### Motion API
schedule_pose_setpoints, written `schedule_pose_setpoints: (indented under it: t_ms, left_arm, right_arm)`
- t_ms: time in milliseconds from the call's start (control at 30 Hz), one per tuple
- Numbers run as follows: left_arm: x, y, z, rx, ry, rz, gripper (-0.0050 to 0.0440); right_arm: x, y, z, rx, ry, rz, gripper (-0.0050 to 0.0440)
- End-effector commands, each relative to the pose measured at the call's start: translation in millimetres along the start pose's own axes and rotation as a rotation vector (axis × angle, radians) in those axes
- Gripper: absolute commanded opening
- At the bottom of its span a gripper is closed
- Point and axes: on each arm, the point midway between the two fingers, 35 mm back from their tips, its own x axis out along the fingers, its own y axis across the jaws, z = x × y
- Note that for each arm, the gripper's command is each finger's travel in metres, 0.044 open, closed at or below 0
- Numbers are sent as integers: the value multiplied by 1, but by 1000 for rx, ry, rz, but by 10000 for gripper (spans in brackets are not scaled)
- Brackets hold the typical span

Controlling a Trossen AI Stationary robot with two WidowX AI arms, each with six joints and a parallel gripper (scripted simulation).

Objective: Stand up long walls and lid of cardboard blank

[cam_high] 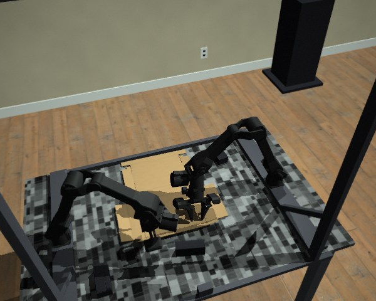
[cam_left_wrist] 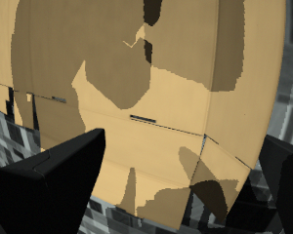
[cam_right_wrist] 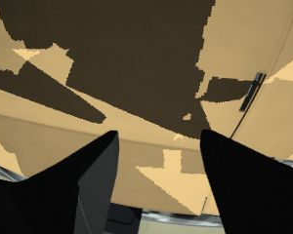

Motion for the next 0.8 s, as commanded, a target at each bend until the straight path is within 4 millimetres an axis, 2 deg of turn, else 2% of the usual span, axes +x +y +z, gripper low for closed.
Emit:
schedule_pose_setpoints:
  t_ms: [0,767]
  left_arm:
    - [-12,20,2,-24,-26,7,398]
    - [-8,46,3,-24,-27,8,398]
  right_arm:
    - [37,-43,28,62,-54,-143,203]
    - [40,-48,31,62,-53,-142,203]
